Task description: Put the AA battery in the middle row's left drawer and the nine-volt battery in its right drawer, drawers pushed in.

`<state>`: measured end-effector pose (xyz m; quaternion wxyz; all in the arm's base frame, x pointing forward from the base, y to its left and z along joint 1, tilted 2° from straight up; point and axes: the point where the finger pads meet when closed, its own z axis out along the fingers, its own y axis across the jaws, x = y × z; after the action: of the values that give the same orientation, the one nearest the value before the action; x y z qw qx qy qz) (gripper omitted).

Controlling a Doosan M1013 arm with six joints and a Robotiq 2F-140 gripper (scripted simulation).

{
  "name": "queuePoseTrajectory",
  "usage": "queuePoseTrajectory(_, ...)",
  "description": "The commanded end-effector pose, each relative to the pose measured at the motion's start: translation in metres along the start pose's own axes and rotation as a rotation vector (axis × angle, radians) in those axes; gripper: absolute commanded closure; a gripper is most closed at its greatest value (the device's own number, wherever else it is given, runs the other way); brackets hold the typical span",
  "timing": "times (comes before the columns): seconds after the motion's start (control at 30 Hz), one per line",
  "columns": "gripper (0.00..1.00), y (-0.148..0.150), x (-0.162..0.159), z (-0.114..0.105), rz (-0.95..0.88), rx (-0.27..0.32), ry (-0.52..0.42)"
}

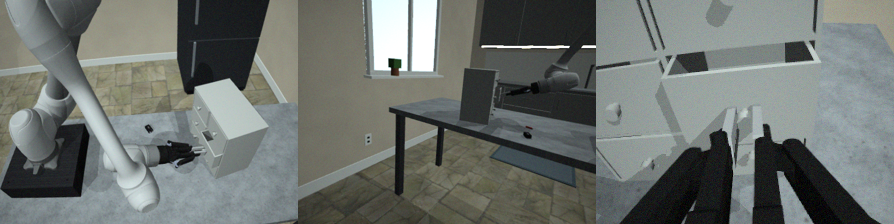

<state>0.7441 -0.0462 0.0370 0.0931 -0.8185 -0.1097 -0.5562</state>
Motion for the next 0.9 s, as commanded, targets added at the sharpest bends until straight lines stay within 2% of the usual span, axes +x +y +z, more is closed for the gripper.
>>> queuePoseTrajectory(0.0, 0.92, 0.000, -0.001, -0.004, 0.000, 0.000, 0.000)
queuePoseTrajectory(0.87, 0.92, 0.000, -0.010, -0.028, 0.000, 0.000, 0.000)
